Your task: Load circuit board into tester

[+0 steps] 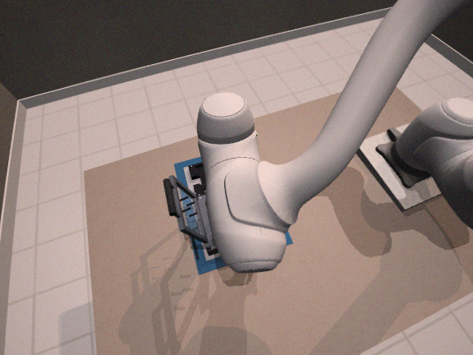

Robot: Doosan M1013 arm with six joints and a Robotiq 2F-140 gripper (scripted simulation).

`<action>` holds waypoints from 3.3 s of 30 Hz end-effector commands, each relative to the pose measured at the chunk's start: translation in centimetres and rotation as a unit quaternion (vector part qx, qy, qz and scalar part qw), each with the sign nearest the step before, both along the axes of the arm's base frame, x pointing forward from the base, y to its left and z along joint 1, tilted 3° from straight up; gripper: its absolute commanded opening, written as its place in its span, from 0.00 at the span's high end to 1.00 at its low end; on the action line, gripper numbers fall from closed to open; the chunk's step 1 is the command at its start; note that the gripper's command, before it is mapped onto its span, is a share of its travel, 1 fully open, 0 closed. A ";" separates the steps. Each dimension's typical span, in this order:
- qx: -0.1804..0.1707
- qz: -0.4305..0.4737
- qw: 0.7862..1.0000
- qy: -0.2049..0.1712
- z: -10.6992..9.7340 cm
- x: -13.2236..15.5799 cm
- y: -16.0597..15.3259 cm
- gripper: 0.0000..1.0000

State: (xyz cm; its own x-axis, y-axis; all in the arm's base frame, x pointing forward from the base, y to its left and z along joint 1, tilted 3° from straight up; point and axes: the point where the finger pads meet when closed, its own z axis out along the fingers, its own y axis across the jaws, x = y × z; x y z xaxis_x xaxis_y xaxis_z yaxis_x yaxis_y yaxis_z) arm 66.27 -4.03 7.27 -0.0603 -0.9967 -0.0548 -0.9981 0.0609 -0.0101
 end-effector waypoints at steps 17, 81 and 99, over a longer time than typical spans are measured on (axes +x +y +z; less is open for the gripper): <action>0.000 0.000 1.000 0.000 0.9 0.0 0.0 0.42; 0.000 0.000 1.000 0.000 23.5 -0.3 -1.3 0.42; 0.000 0.000 1.000 0.000 23.5 -0.3 -1.3 0.70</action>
